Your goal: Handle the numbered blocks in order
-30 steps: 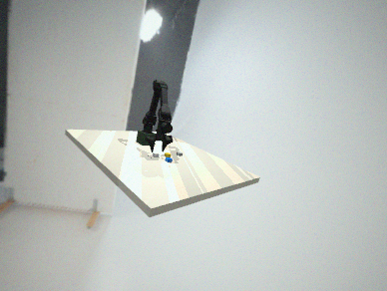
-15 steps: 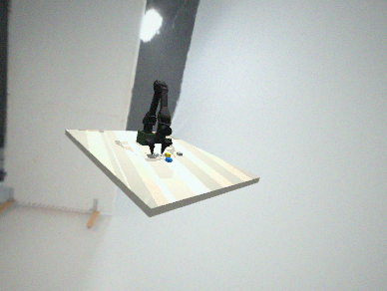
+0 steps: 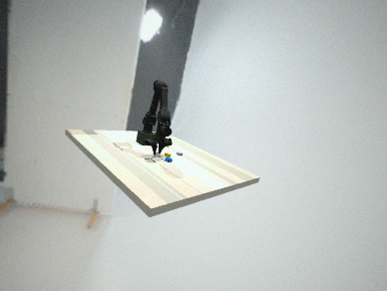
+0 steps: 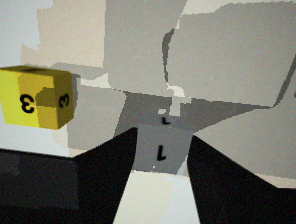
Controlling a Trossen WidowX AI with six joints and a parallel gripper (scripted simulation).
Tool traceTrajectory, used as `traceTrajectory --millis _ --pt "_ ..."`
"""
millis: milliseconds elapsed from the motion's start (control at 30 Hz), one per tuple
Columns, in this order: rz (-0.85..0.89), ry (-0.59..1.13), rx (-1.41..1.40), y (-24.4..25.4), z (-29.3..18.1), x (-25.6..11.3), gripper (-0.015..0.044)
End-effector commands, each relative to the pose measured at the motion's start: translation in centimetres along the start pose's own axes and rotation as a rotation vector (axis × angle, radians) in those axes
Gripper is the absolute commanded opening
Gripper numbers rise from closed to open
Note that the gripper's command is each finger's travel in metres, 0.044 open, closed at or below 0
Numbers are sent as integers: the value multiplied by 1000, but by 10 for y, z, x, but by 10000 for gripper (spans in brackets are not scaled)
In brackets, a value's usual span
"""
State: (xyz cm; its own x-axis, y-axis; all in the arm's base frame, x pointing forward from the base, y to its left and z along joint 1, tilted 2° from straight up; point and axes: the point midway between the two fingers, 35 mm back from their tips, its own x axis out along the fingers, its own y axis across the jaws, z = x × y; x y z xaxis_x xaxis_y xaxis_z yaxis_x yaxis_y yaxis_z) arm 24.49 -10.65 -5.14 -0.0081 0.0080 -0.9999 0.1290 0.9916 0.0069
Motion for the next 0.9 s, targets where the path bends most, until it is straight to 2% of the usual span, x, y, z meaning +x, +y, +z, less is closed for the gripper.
traceTrajectory --millis 0,167,533,667,800,867 --pt "-1 -1 -1 0 0 0 120" --pt "-1 -1 -1 0 0 0 120" --pt "-1 -1 -1 0 0 0 400" --pt "-1 -1 -1 0 0 -2 400" --pt "-1 -1 -1 0 0 -34 400" --pt "-1 -1 -1 0 0 -36 400"
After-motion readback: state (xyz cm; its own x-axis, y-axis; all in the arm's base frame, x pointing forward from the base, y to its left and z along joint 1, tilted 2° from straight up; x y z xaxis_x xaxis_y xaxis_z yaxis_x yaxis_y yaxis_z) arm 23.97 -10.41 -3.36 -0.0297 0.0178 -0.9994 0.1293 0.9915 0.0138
